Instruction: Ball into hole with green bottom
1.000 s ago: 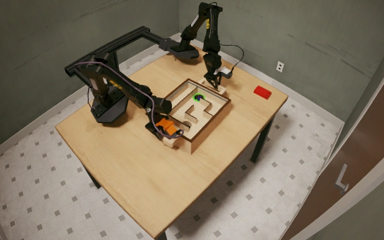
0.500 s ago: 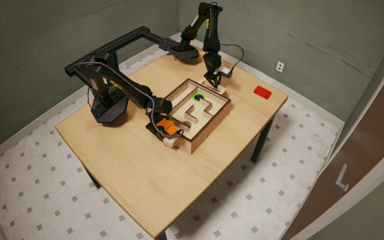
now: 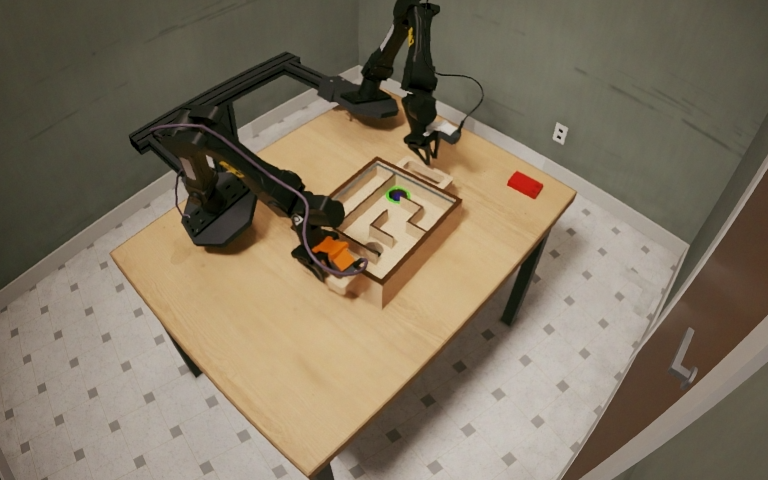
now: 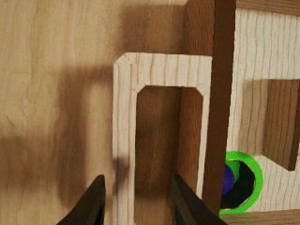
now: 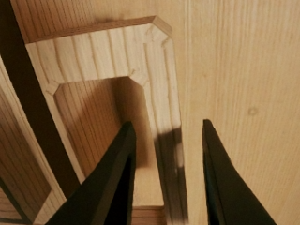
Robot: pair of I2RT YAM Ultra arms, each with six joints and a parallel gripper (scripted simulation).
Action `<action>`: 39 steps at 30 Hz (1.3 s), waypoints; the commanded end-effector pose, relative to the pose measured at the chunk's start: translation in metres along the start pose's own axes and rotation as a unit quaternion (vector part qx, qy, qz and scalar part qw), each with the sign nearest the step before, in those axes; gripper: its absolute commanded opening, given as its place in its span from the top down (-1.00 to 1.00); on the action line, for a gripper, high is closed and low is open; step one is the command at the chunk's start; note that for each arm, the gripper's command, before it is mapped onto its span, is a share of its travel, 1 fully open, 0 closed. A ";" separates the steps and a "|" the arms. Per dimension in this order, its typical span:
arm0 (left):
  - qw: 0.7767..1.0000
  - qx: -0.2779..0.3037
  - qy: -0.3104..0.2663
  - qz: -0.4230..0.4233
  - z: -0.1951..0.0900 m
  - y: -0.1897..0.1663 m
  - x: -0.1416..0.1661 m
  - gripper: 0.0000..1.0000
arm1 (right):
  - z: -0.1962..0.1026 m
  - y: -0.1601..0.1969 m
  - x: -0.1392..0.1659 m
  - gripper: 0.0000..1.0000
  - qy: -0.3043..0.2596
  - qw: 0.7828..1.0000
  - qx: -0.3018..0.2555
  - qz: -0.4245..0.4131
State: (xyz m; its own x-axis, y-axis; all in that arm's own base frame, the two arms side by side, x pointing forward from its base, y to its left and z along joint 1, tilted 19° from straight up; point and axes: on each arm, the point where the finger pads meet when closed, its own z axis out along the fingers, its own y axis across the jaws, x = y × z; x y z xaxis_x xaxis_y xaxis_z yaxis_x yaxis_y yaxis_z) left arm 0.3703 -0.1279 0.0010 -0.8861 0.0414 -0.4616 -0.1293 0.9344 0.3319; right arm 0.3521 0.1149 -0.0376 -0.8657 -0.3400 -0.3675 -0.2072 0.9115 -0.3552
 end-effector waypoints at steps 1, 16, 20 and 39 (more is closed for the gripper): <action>1.000 0.002 -0.021 -0.012 -0.029 -0.003 -0.016 0.27 | -0.008 0.006 -0.017 0.27 -0.026 1.000 -0.002 0.001; 1.000 0.002 -0.020 -0.009 -0.034 -0.007 -0.015 0.27 | -0.008 0.006 -0.017 0.27 -0.026 1.000 -0.002 0.001; 1.000 -0.001 -0.016 -0.006 -0.031 -0.007 -0.013 0.27 | -0.021 0.002 -0.011 0.27 -0.017 1.000 0.000 0.004; 1.000 0.000 -0.018 -0.006 -0.031 -0.008 -0.014 0.27 | -0.075 0.003 -0.018 0.27 -0.025 1.000 -0.003 0.008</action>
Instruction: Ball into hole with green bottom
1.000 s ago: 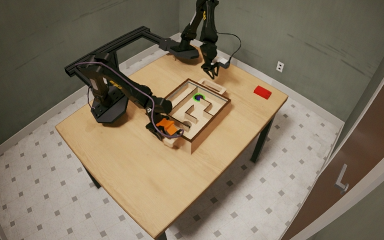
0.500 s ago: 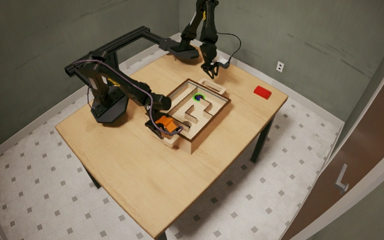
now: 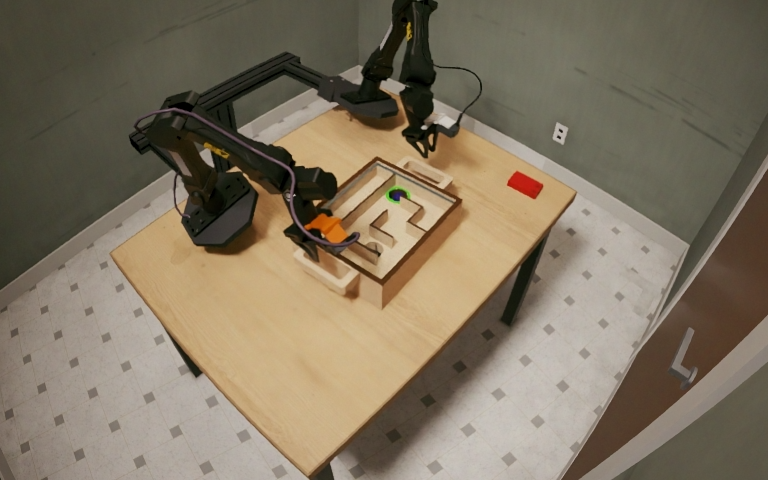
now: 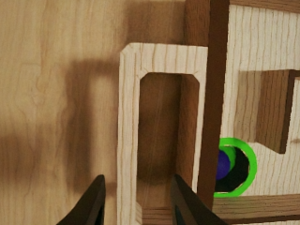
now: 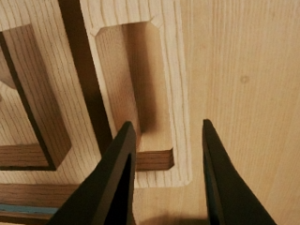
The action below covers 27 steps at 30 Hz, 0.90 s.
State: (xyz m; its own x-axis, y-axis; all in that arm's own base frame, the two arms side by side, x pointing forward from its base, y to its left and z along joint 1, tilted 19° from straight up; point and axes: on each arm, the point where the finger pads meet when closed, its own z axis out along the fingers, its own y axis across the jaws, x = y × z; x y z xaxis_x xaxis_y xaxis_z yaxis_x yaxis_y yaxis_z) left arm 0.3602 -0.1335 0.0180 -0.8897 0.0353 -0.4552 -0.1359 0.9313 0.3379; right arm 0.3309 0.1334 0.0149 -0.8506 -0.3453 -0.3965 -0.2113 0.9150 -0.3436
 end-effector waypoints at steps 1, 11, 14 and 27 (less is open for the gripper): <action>1.000 0.005 -0.022 -0.005 -0.010 -0.009 -0.014 0.27 | -0.015 0.000 -0.011 0.27 -0.008 1.000 0.003 0.006; 0.998 0.036 -0.038 -0.032 -0.018 -0.001 -0.038 0.27 | -0.021 -0.010 -0.038 0.27 -0.044 0.998 -0.013 0.034; 0.996 0.062 -0.052 -0.042 -0.025 0.003 -0.053 0.27 | -0.027 -0.017 -0.050 0.27 -0.065 0.996 -0.027 0.050; 0.969 0.168 -0.161 -0.081 -0.074 0.057 -0.120 0.27 | -0.089 -0.087 -0.125 0.27 -0.216 0.964 -0.077 0.137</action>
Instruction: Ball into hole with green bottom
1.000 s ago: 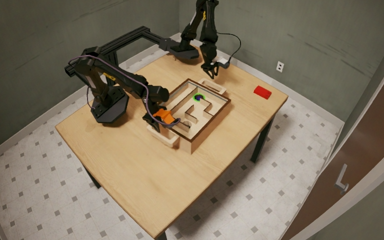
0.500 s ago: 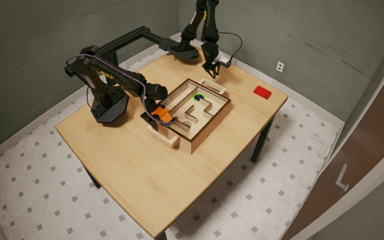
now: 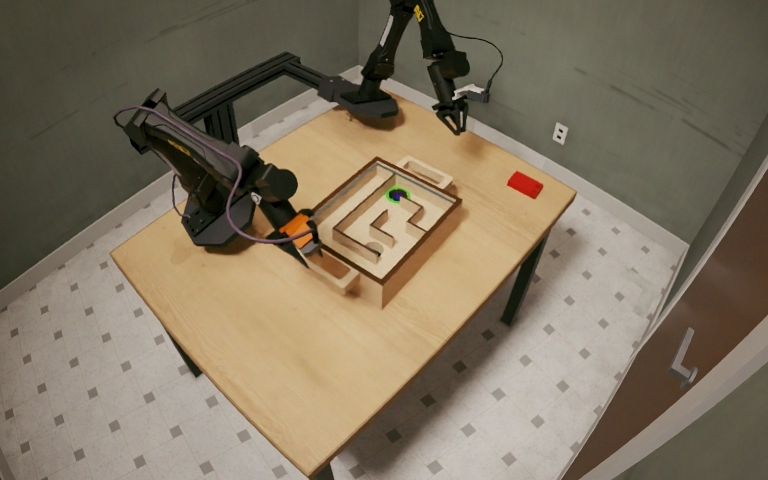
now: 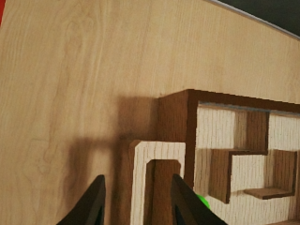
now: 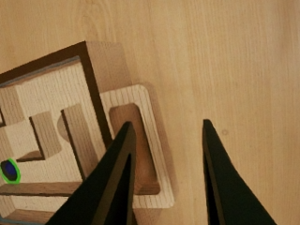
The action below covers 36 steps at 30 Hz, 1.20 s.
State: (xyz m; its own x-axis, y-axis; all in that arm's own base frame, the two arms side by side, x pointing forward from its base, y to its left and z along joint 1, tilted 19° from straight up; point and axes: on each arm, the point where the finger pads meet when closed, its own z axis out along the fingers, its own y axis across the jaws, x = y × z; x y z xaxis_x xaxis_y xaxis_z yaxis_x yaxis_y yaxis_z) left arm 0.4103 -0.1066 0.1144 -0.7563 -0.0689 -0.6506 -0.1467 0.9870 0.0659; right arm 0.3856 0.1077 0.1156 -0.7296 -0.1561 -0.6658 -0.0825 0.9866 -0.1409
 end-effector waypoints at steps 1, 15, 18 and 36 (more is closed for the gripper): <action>0.995 0.068 -0.071 -0.004 -0.025 0.001 -0.046 0.27 | -0.029 -0.009 -0.067 0.27 -0.099 0.994 -0.038 0.030; 0.953 0.114 -0.279 -0.012 -0.131 0.069 -0.146 0.27 | -0.135 -0.091 -0.161 0.27 -0.300 0.951 -0.034 0.075; 0.938 0.113 -0.327 -0.002 -0.159 0.086 -0.159 0.27 | -0.168 -0.109 -0.176 0.27 -0.348 0.934 -0.026 0.075; 0.883 0.089 -0.460 -0.004 -0.260 0.133 -0.192 0.27 | -0.251 -0.151 -0.193 0.27 -0.447 0.891 0.012 0.075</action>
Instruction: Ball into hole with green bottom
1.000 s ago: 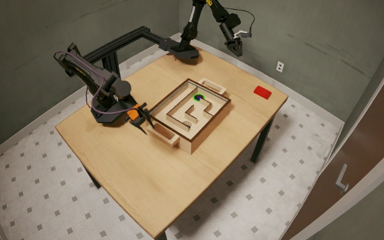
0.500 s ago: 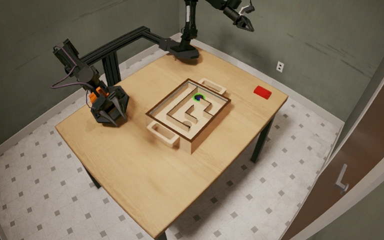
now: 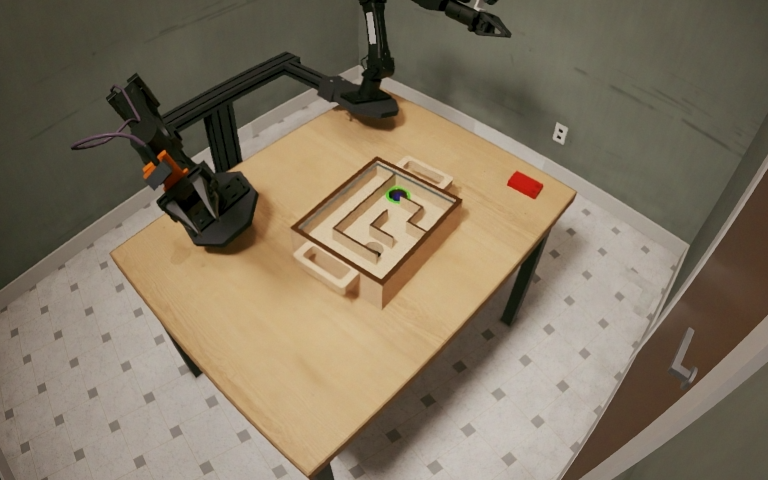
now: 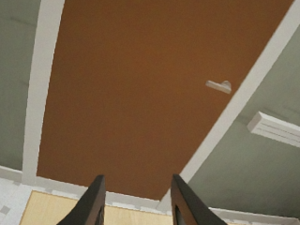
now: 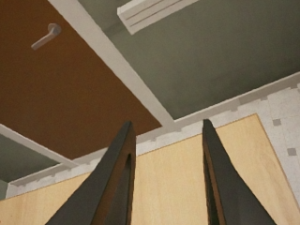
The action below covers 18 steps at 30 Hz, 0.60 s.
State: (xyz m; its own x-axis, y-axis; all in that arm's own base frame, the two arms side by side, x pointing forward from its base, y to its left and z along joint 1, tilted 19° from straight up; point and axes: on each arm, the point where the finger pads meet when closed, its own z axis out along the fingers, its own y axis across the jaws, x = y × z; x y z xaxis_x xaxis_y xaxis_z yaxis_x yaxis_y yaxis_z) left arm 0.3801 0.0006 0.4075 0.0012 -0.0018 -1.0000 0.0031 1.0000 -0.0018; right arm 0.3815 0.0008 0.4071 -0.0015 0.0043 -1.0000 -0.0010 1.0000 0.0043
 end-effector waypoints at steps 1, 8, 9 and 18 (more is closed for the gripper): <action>0.999 0.006 -0.043 -0.004 -0.007 0.000 -0.034 0.27 | -0.009 0.004 -0.037 0.27 -0.045 0.999 -0.008 -0.007; 1.000 0.008 -0.030 0.001 -0.003 -0.002 -0.024 0.27 | -0.001 0.004 -0.006 0.27 -0.005 1.000 -0.008 -0.007; 1.000 0.004 -0.029 0.004 -0.001 0.001 -0.025 0.27 | 0.003 0.007 -0.002 0.27 0.001 1.000 -0.012 -0.007; 1.000 0.002 -0.026 0.006 -0.001 0.001 -0.023 0.27 | -0.008 0.009 -0.017 0.27 -0.019 1.000 -0.015 -0.009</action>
State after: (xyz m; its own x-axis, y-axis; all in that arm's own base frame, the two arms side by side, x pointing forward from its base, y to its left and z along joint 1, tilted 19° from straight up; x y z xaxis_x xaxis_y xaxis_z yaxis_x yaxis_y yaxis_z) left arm 0.3809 0.0005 0.4095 0.0061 -0.0025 -1.0000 0.0037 1.0000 -0.0025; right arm 0.3818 0.0010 0.4074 -0.0008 0.0017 -1.0000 -0.0016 1.0000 0.0017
